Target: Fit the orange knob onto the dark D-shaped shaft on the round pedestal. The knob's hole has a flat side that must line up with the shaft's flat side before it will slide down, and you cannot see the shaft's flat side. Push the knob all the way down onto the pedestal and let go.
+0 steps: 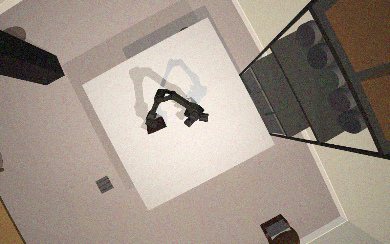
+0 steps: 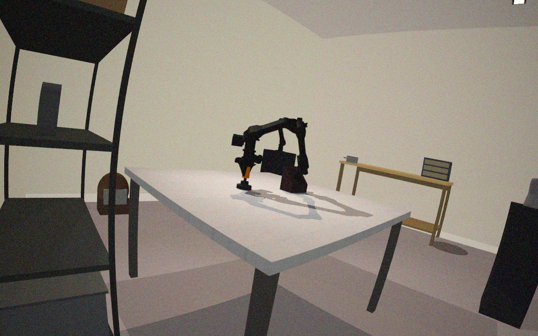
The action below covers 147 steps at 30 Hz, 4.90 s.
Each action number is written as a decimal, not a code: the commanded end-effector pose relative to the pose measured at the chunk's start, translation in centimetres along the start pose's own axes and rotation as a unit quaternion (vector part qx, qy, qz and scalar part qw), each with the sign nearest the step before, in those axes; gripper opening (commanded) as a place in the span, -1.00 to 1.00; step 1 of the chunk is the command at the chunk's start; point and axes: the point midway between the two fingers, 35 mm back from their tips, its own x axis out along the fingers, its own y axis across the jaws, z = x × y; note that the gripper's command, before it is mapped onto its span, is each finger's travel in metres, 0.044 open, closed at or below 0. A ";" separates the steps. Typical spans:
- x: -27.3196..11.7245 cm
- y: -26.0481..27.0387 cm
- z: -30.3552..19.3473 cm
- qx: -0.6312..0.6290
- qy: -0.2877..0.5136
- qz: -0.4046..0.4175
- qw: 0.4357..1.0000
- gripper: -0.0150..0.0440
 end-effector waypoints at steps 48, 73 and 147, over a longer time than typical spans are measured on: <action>0.0 -0.3 -0.2 -0.173 0.002 -0.001 0.985 -0.49; 0.3 -0.1 -0.1 -0.173 0.002 -0.001 0.985 -0.49; 0.2 0.0 0.1 0.883 0.000 -0.002 0.469 -0.49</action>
